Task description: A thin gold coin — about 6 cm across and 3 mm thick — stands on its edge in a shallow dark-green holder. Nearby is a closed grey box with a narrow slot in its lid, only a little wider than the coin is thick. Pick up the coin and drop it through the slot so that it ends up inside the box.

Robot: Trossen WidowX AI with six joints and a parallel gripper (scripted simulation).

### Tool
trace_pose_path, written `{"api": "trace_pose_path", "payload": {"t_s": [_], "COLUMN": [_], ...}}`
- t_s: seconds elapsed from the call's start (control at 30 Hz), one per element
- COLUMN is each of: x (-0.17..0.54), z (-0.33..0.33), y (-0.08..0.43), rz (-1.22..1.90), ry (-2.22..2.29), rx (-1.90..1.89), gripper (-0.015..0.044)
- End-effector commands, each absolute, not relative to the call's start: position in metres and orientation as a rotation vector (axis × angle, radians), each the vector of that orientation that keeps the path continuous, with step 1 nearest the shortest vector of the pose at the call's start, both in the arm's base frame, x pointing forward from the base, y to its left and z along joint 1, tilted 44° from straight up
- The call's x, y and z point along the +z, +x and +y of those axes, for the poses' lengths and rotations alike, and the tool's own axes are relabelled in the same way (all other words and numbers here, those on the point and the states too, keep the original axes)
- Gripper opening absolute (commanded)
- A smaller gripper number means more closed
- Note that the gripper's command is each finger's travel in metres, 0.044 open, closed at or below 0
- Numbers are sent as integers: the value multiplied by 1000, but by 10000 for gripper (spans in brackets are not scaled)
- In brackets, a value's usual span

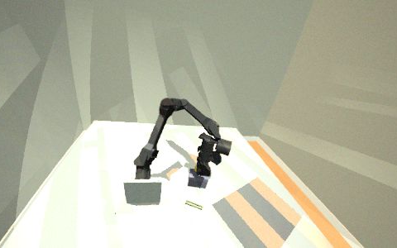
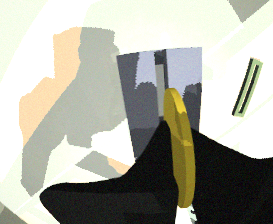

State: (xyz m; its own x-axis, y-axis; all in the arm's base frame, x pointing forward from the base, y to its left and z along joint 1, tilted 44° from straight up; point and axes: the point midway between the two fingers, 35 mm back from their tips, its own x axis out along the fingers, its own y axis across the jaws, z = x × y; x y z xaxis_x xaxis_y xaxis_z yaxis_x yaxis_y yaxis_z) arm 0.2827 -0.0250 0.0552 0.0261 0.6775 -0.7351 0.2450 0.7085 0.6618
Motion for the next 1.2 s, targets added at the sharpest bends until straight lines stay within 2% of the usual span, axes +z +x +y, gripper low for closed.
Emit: {"api": "trace_pose_path", "payload": {"t_s": [0.0, 0.17, 0.37, 0.67, 1.0, 1.03, 1.17], "x": [53, 51, 53, 53, 82, 91, 99], "z": [-23, -21, -23, -23, -50, -57, -63], "y": [282, 282, 283, 283, 280, 279, 277], "rz": [1551, 1551, 1549, 1549, 1550, 1551, 1551], "ry": [790, 790, 781, 781, 785, 788, 791], "rx": [393, 393, 393, 393, 392, 392, 394], "gripper": [0, 0, 157, 161, 423, 440, 440]}}
